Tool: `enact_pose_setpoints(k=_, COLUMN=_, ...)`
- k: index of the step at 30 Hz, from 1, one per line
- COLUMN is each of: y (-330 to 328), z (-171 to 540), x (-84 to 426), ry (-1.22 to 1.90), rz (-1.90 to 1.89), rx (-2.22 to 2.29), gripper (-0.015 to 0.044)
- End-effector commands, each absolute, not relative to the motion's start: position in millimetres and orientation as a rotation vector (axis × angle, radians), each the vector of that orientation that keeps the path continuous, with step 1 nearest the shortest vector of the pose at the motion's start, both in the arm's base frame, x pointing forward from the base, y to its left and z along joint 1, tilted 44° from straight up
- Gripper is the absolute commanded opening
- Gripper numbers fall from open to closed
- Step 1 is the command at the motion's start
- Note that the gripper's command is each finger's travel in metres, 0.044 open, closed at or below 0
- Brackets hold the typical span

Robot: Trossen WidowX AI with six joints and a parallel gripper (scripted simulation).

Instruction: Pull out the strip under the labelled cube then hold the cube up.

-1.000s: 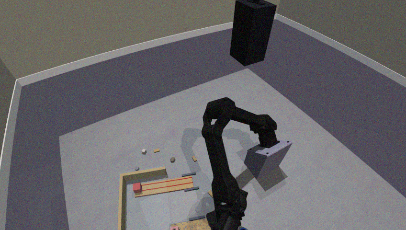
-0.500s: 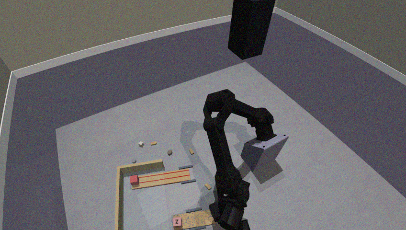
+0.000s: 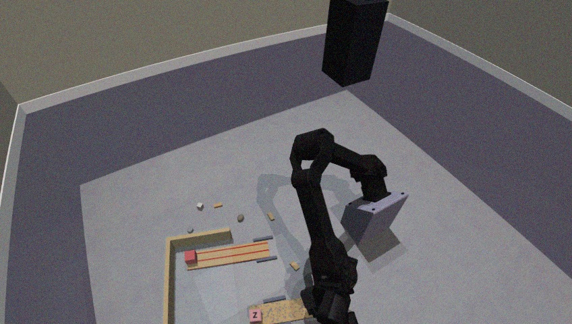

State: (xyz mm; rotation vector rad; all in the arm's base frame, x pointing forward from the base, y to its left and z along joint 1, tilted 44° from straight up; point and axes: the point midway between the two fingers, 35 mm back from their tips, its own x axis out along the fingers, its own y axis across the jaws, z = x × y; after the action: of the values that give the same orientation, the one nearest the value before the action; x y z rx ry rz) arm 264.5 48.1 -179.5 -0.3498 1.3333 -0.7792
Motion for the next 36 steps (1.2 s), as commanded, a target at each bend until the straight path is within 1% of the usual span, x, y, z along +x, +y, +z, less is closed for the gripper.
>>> enact_pose_setpoints(k=1, y=42, z=-183, x=255, ry=1.361, rz=-0.794, rx=-0.352, gripper=0.0)
enact_pose_setpoints(k=22, y=42, z=-183, x=255, ry=1.361, rz=-0.794, rx=-0.352, gripper=0.0)
enact_pose_setpoints(k=23, y=50, z=-178, x=264, ry=1.335, rz=-0.78, rx=-0.35, gripper=0.0)
enact_pose_setpoints(k=27, y=76, z=-151, x=265, ry=1.36, rz=-0.792, rx=-0.35, gripper=0.0)
enact_pose_setpoints(k=32, y=77, z=-149, x=265, ry=1.362, rz=-0.793, rx=-0.35, gripper=0.0)
enact_pose_setpoints(k=36, y=73, z=-145, x=285, ry=1.32, rz=-0.852, rx=-0.279, gripper=0.0105)
